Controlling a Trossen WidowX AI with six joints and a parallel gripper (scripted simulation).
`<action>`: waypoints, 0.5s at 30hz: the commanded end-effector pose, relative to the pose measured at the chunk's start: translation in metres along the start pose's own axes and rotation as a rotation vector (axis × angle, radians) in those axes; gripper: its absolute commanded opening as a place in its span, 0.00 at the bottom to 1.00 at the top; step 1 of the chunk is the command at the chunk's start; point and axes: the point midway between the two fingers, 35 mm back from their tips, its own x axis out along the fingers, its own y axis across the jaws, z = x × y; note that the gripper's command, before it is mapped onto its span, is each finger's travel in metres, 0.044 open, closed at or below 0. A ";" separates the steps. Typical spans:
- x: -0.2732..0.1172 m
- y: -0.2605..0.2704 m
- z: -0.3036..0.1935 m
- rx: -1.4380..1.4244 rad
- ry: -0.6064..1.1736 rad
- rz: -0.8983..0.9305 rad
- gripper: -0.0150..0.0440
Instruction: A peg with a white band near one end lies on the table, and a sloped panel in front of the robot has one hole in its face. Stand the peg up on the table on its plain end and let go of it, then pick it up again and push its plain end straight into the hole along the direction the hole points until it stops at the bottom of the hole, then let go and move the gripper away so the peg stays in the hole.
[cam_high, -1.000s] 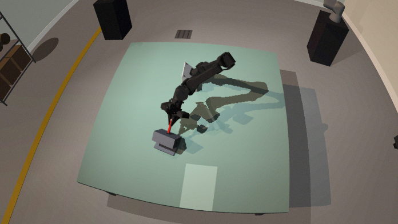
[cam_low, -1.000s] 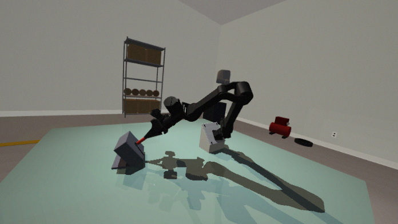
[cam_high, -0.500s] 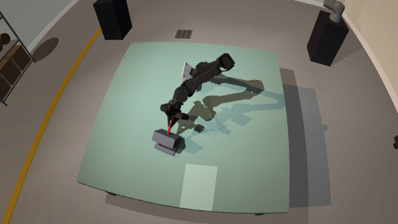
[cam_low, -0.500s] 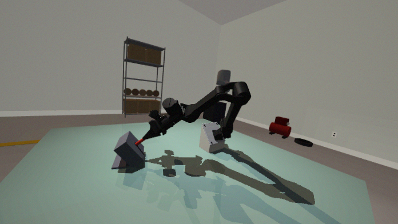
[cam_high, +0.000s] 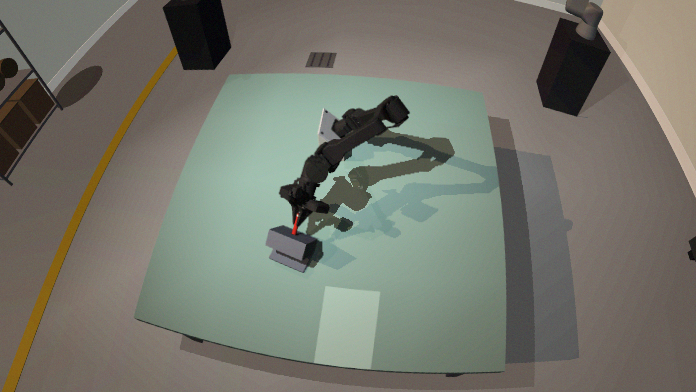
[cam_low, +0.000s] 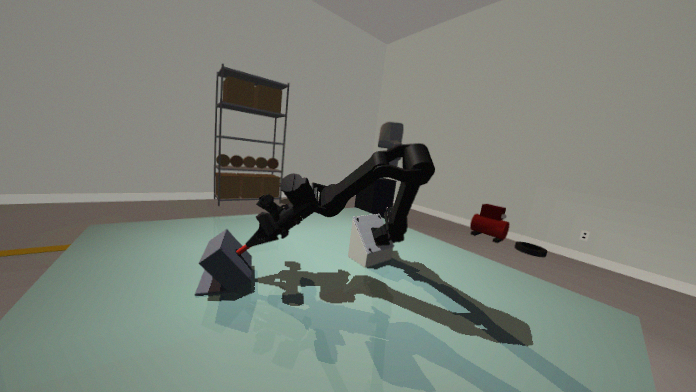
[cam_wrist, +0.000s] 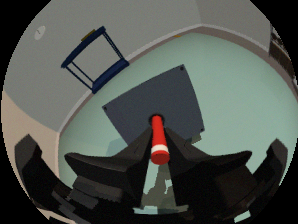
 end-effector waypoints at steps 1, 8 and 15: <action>0.004 -0.001 -0.001 0.005 0.001 -0.004 0.25; 0.009 -0.001 -0.001 0.005 0.001 -0.004 0.25; 0.013 -0.001 -0.001 0.005 0.001 -0.004 0.25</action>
